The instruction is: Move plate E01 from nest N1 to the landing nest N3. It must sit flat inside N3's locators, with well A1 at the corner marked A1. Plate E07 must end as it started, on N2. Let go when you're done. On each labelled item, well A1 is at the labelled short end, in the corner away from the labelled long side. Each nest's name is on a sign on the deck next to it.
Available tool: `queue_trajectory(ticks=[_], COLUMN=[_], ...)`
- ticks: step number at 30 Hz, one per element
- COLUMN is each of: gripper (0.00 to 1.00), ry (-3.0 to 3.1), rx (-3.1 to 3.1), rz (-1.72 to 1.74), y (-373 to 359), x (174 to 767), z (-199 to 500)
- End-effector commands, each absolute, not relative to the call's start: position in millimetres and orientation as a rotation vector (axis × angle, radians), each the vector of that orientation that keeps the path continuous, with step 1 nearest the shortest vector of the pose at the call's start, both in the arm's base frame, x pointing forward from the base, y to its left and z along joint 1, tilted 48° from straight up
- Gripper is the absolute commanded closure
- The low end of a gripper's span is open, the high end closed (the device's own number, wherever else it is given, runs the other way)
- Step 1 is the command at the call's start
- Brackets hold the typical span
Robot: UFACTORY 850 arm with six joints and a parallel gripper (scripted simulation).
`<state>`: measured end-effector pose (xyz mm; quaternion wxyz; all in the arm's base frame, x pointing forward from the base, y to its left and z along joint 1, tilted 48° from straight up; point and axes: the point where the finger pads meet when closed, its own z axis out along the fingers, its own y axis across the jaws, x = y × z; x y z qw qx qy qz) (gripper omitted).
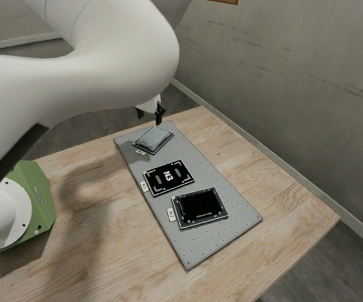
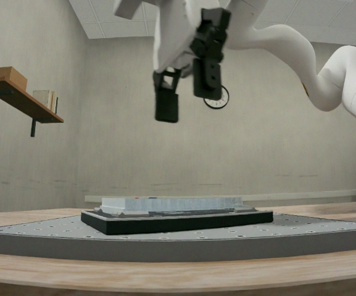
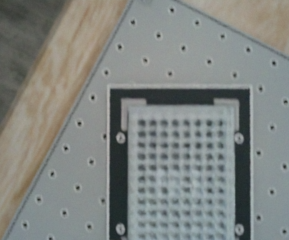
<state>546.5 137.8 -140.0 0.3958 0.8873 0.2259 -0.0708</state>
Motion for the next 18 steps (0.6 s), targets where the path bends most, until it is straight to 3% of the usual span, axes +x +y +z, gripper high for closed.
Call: queue_trajectory(ticks=[1, 18], gripper=[0.00, 0.00], ry=[0.570, 0.570], rx=[2.247, 2.247], rz=[-0.185, -0.185], y=[147.0, 145.8], x=[561.2, 561.2], z=[-148.4, -149.5])
